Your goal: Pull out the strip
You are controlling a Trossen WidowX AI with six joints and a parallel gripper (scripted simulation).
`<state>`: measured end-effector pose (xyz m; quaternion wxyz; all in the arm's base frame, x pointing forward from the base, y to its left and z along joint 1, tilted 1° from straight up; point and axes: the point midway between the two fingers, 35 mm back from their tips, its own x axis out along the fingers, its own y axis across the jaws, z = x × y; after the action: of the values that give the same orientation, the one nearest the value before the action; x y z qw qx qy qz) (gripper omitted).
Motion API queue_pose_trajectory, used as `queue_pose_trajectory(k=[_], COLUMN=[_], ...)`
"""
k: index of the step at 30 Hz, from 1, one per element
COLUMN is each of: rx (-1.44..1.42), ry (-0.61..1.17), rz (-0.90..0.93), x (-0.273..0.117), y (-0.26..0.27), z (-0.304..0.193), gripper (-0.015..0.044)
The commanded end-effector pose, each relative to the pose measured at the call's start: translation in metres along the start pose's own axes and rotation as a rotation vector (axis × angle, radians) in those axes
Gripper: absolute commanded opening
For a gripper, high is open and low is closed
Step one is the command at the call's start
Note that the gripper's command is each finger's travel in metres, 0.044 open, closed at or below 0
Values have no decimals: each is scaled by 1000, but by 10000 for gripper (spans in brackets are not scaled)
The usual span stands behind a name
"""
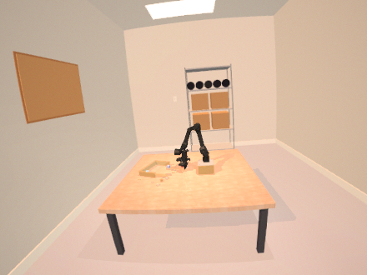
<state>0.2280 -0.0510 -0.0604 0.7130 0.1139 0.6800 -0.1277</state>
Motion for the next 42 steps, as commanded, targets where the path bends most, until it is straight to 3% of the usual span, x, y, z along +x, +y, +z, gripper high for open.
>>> queue_pose_trajectory(k=[1, 42], rx=[2, 2], ry=[41, 42], rz=[-5, -5], x=[6, 6], y=[-1, -1], z=[-18, -29], gripper=[0, 0])
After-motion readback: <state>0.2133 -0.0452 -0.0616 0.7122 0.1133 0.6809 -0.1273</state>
